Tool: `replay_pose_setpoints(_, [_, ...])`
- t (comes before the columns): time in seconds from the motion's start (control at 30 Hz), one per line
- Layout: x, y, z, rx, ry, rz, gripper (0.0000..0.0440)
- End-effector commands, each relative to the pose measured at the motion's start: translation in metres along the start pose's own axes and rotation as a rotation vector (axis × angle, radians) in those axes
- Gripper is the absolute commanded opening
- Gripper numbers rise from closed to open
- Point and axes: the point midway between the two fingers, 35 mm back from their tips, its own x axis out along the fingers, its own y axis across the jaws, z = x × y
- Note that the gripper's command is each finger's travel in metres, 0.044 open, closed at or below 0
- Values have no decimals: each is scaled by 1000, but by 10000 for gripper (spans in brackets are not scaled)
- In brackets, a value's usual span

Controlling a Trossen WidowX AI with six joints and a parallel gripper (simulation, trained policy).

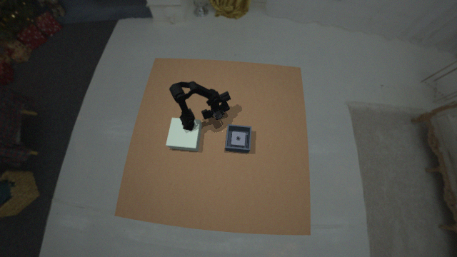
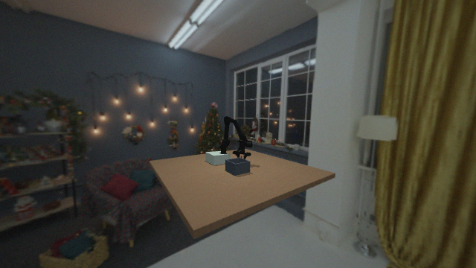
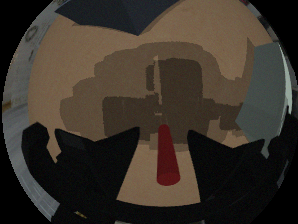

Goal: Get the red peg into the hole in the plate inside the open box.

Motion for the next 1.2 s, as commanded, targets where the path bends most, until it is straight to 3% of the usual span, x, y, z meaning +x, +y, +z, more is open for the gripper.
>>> replay_pose_setpoints(0.0, [2,-1,-1,4,24,-12,163])
replay_pose_setpoints(0.2, [0,1,0,10,61,-26,12])
replay_pose_setpoints(1.17, [-100,62,72,-118,-183,120,0])
